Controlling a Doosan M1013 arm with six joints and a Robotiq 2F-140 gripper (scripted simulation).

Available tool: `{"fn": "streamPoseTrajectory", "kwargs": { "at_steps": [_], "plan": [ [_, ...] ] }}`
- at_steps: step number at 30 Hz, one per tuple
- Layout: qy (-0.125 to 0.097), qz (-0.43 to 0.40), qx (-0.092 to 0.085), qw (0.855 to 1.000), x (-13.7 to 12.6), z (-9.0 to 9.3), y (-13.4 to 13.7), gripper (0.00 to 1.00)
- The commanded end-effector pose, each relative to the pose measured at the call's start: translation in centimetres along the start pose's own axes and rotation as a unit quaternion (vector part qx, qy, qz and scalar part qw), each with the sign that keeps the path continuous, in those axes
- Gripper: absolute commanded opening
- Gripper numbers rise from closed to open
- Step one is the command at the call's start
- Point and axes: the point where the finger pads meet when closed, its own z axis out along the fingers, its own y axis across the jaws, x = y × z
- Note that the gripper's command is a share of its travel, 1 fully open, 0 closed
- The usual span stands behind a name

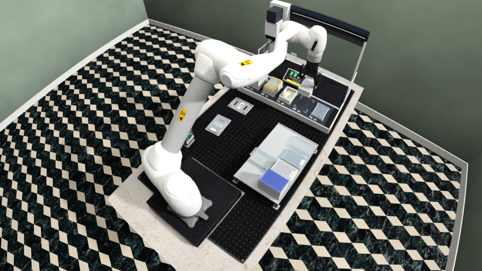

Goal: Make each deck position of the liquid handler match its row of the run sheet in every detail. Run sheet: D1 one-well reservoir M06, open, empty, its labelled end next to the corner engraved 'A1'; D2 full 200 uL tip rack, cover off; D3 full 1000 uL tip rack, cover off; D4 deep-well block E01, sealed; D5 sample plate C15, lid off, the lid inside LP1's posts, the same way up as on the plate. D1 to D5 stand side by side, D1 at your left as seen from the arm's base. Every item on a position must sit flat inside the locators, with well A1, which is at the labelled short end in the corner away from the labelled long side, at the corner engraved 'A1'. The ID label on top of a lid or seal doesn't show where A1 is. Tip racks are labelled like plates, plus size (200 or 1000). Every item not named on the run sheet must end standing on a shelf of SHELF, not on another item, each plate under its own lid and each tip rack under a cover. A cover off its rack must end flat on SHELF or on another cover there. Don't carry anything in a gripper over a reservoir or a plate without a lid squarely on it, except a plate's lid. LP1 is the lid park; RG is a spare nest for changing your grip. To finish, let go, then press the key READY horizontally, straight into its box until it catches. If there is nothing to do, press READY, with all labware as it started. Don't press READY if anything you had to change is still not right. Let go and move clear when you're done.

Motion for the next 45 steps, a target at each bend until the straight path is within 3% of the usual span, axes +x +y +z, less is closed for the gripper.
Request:
{"fn": "streamPoseTrajectory", "kwargs": {
  "at_steps": [1,45],
  "plan": [
    [0.001,0.0,0.0,1.0,0.0,-0.7,0.0,0.1],
    [0.001,0.0,0.0,1.0,0.0,-7.3,0.0,0.1]
  ]
}}
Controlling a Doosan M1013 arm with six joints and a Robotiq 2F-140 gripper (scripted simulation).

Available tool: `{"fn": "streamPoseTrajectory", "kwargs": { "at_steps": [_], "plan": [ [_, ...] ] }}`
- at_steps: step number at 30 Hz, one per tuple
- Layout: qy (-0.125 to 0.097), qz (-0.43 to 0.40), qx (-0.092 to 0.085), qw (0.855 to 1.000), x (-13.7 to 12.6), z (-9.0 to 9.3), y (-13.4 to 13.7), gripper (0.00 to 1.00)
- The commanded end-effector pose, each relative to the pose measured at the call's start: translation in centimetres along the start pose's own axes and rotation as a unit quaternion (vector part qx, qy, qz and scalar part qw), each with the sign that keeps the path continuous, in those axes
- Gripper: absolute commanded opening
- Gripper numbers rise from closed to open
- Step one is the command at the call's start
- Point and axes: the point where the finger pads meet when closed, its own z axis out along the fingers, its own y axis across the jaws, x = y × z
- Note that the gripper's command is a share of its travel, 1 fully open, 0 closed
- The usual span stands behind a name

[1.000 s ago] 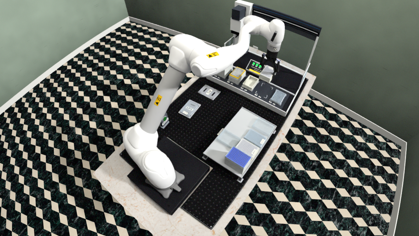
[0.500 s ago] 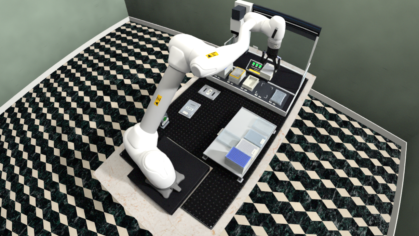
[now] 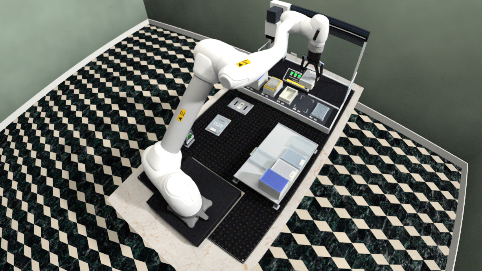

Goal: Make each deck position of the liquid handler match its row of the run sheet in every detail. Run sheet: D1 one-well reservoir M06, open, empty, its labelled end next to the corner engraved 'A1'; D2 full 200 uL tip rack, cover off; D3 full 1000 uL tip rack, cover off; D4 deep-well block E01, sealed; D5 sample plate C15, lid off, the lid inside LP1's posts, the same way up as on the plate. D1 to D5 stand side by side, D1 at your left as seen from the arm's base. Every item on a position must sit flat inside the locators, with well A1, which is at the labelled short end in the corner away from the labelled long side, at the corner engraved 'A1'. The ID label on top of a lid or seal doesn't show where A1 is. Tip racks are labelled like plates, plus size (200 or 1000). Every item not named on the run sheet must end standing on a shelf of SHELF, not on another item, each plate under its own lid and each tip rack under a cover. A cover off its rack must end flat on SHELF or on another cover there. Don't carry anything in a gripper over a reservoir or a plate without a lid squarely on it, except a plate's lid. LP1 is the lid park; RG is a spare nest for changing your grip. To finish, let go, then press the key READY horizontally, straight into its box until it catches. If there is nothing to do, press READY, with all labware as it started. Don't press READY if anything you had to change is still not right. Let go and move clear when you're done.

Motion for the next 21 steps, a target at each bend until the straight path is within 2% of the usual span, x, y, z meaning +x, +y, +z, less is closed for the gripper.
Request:
{"fn": "streamPoseTrajectory", "kwargs": {
  "at_steps": [1,17,21],
  "plan": [
    [0.001,0.0,0.0,1.0,0.0,-0.5,0.0,0.1],
    [0.001,0.0,0.0,1.0,0.0,-3.0,0.0,0.1],
    [0.001,0.0,0.0,1.0,0.0,-3.1,0.0,0.1]
  ]
}}
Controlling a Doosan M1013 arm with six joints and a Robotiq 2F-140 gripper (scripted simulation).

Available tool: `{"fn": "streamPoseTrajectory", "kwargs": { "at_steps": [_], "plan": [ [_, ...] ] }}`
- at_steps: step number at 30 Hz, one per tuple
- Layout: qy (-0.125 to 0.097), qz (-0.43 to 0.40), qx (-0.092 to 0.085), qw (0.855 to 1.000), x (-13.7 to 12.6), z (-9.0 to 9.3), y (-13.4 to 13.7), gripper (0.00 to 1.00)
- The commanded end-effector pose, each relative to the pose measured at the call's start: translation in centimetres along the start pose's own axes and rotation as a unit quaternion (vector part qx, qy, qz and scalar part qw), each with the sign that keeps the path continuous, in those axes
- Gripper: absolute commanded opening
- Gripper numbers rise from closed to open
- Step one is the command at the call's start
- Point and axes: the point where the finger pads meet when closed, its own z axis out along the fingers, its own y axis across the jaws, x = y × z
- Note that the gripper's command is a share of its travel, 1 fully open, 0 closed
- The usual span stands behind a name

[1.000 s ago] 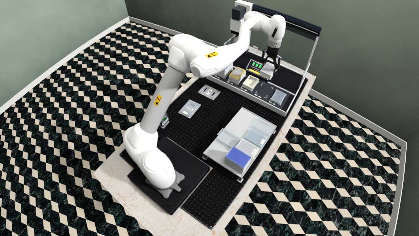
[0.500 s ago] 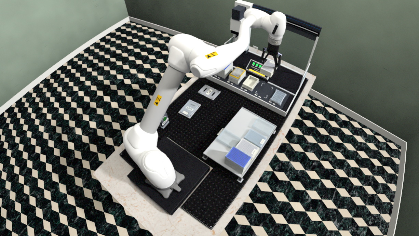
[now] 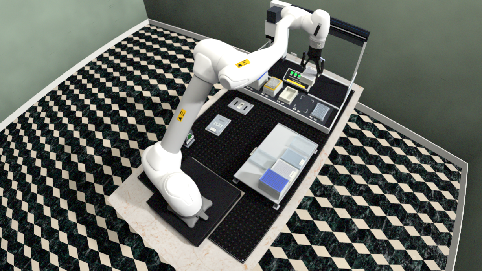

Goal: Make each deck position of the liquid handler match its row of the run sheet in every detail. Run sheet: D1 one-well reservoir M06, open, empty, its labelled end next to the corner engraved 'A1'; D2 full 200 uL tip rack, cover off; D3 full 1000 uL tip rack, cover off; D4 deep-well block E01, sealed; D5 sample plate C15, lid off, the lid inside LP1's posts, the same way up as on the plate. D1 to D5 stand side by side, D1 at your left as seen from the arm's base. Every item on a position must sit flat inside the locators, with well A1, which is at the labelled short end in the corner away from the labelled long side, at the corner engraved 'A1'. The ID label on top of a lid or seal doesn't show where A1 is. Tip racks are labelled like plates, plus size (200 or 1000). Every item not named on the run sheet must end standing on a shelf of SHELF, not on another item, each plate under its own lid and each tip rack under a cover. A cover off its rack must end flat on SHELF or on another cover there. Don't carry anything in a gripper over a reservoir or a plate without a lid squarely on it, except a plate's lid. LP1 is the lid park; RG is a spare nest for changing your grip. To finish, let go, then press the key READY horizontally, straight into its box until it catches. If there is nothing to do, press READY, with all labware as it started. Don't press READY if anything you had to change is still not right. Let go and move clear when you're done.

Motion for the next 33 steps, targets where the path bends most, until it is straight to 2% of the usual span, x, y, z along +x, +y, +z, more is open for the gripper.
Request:
{"fn": "streamPoseTrajectory", "kwargs": {
  "at_steps": [1,6,13,15,30,33],
  "plan": [
    [0.001,0.0,0.0,1.0,0.0,-0.2,0.0,0.1],
    [0.001,0.0,0.0,1.0,0.0,-0.2,0.0,0.1],
    [0.001,0.0,0.0,1.0,-3.5,-0.2,-0.1,0.1],
    [0.001,0.0,0.0,1.0,-3.5,-0.2,-0.1,0.1],
    [0.001,0.0,0.0,1.0,-11.0,-0.2,-0.3,0.1],
    [0.001,0.0,0.0,1.0,-11.5,-0.2,-0.3,0.1]
  ]
}}
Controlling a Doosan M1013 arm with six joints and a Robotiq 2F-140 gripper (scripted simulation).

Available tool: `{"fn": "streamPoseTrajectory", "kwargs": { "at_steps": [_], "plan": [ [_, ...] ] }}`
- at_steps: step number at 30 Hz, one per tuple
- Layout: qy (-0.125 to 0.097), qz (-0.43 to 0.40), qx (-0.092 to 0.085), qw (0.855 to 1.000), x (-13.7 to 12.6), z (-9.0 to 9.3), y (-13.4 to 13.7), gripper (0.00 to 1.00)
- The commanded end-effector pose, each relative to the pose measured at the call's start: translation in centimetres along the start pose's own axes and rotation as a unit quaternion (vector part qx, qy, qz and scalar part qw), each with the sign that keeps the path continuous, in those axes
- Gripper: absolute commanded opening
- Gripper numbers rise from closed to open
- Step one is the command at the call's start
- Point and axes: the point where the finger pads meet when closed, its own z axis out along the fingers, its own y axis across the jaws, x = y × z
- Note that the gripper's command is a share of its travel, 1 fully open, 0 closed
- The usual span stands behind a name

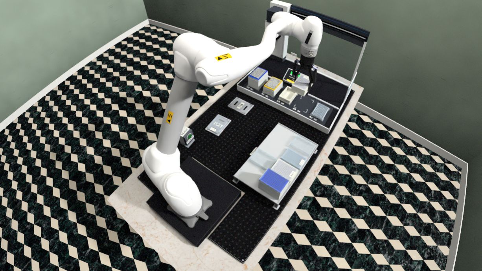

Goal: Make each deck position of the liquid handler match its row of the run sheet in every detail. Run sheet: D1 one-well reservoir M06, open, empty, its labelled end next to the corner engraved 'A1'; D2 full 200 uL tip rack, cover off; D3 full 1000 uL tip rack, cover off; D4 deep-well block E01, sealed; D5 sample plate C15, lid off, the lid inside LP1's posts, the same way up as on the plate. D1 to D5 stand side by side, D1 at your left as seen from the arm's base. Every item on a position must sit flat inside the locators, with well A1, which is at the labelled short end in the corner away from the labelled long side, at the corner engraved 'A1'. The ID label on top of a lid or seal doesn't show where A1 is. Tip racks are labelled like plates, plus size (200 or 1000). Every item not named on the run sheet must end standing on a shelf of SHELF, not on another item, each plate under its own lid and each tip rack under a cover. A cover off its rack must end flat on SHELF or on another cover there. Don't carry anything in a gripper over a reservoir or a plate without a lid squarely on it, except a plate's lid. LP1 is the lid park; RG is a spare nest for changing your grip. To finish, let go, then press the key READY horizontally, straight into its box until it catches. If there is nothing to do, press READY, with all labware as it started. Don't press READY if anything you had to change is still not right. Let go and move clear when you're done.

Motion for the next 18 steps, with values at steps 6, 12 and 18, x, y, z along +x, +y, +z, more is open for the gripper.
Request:
{"fn": "streamPoseTrajectory", "kwargs": {
  "at_steps": [6,12,18],
  "plan": [
    [0.001,0.0,0.0,1.0,-3.6,-0.1,-0.1,0.1],
    [0.001,0.0,0.0,1.0,-5.9,-0.1,-0.2,0.1],
    [0.001,-0.02,0.0,1.0,-5.9,-0.1,-0.2,0.1]
  ]
}}
